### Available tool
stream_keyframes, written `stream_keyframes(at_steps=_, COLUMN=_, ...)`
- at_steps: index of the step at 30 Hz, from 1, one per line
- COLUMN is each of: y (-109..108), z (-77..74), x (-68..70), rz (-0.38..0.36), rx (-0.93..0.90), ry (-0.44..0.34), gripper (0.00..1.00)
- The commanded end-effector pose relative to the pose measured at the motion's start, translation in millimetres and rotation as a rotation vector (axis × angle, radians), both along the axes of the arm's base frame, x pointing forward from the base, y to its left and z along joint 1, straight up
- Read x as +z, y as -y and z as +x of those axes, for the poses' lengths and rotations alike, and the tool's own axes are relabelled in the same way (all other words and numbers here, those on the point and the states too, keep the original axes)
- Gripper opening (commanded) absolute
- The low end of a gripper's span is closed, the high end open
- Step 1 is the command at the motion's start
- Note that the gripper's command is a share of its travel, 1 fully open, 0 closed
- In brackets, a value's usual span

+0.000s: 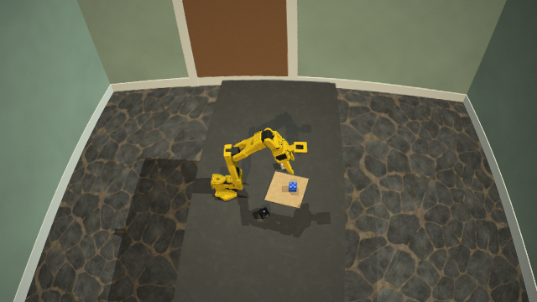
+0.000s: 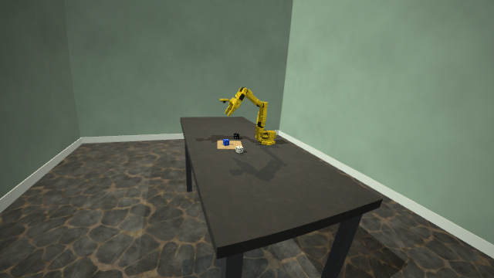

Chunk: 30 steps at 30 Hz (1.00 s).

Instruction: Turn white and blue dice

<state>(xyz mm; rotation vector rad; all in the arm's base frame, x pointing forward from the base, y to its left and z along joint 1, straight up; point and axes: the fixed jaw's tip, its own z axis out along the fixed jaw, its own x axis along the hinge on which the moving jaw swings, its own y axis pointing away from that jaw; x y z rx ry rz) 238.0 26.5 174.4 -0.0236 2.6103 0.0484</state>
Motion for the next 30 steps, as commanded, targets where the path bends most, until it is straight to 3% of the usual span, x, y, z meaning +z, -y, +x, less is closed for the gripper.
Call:
stream_keyframes(at_steps=1, y=2, z=-3.2, x=20.2, rz=0.008, rx=-0.008, ry=0.093, gripper=0.35)
stream_keyframes(at_steps=15, y=-1, z=-4.7, x=20.0, rz=-0.012, rx=0.037, ry=0.094, gripper=0.35)
stream_keyframes(at_steps=23, y=-9, z=-8.3, x=16.8, rz=-0.07, rx=0.167, ry=0.086, gripper=0.35)
stream_keyframes(at_steps=30, y=-26, z=-14.5, x=11.9, rz=-0.188, rx=0.435, ry=0.094, gripper=0.35)
